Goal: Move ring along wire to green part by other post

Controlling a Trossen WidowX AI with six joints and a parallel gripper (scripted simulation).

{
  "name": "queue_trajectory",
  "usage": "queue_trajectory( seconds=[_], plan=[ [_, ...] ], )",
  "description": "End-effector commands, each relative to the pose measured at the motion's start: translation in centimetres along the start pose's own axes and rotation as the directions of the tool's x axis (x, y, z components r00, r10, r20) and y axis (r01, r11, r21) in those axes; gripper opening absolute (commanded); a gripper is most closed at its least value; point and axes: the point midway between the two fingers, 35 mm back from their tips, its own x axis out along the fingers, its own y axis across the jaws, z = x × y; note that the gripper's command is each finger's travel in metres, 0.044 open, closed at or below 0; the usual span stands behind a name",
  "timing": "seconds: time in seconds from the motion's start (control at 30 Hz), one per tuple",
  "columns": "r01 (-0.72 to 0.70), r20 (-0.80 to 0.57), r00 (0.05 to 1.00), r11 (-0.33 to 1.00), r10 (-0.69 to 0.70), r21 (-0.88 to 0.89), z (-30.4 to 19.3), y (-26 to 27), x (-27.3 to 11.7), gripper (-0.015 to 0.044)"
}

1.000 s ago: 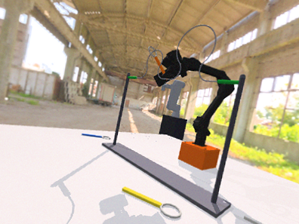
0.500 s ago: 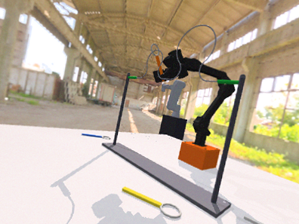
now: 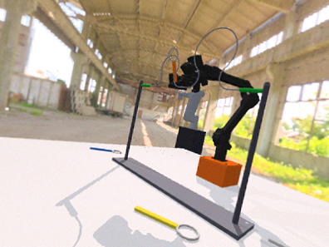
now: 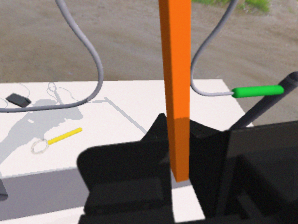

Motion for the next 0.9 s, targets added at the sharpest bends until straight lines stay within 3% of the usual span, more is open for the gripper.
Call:
queue_trajectory(
  seconds=[0.0, 0.87],
  plan=[
    [0.054, 0.004, 0.999, 0.995, -0.054, -0.088, -0.2, -0.5, 0.1, -0.015],
    [0.327, 0.138, 0.944, 0.798, -0.299, -0.507, 0.8, -3.7, -0.2, -0.015]
  ],
)
